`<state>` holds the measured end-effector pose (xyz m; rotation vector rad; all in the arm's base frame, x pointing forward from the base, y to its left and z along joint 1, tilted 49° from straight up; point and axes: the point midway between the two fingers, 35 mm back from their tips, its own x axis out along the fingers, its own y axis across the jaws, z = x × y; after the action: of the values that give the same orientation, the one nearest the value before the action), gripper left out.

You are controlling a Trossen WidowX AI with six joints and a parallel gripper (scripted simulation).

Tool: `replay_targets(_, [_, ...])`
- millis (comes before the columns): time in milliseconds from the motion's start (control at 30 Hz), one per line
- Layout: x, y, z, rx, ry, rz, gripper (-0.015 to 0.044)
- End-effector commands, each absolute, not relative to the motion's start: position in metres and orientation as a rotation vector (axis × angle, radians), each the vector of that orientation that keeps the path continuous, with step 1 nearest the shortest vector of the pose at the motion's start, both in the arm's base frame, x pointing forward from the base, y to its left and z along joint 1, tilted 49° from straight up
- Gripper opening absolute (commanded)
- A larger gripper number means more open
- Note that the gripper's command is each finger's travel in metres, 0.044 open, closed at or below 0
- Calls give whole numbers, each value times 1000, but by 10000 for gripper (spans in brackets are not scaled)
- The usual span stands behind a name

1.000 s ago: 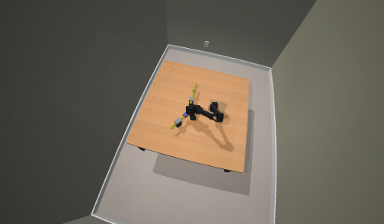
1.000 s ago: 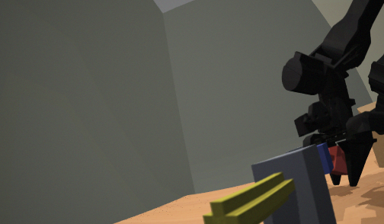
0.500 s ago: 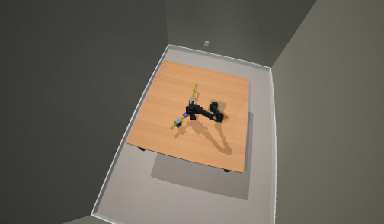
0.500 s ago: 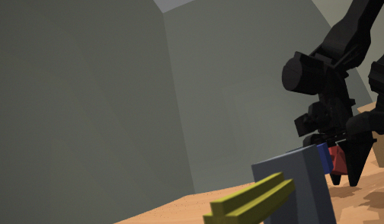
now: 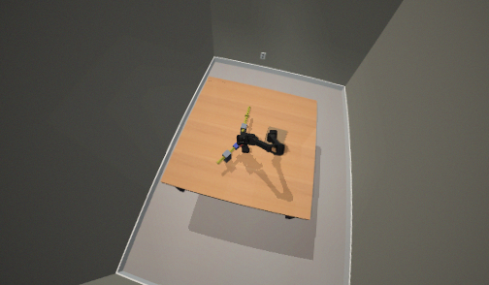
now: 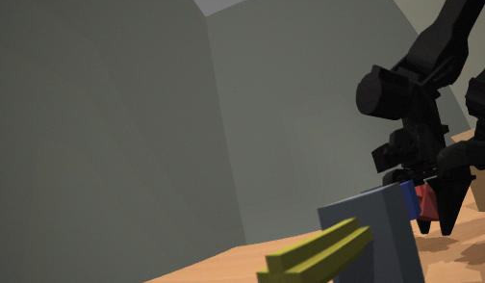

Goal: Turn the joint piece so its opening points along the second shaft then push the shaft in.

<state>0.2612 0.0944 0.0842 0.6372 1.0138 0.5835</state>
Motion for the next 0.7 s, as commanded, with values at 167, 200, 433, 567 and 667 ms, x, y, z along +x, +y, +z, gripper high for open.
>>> replay_targets(167, [261,94,84,637,1014,584,147])
replay_targets(200, [261,94,84,637,1014,584,147])
replay_targets(433, [261,94,84,637,1014,584,16])
replay_targets(567, [261,94,84,637,1014,584,0])
replay_targets(667, [261,94,84,627,1014,593,0])
